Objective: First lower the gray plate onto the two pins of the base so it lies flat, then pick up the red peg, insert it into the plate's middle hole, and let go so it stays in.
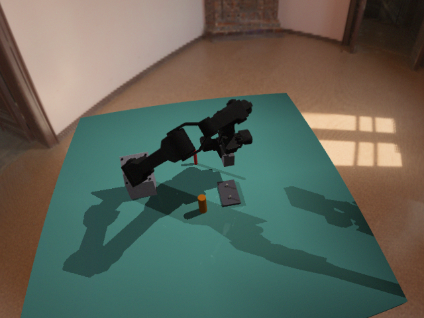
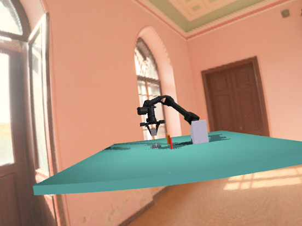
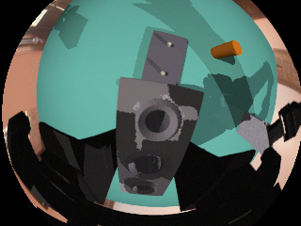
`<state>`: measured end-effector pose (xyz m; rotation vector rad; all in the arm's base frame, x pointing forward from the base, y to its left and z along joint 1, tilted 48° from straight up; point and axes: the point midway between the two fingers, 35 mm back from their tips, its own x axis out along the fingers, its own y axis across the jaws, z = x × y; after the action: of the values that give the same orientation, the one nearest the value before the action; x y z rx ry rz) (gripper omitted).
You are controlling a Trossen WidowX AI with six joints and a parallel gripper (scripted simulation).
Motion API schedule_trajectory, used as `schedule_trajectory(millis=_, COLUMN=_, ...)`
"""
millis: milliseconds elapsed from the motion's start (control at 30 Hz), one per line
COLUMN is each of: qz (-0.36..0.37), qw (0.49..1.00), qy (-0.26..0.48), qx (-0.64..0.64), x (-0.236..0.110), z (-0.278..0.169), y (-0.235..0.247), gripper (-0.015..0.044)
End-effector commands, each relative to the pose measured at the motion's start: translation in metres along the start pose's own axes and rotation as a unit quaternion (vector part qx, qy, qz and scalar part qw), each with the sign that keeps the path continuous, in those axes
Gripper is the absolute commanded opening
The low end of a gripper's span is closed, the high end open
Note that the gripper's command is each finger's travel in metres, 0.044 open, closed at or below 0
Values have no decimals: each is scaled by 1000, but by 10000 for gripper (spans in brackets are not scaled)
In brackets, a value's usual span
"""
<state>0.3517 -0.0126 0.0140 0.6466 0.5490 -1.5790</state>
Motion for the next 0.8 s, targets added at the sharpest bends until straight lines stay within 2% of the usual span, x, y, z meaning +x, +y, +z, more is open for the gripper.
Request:
schedule_trajectory(millis=0, qz=5, qw=1000, qy=0, qx=2, x=4, z=13, y=1, gripper=0)
schedule_trajectory(millis=767, qz=4, qw=1000, qy=-9, qx=18, x=38, z=79, y=-8, gripper=0)
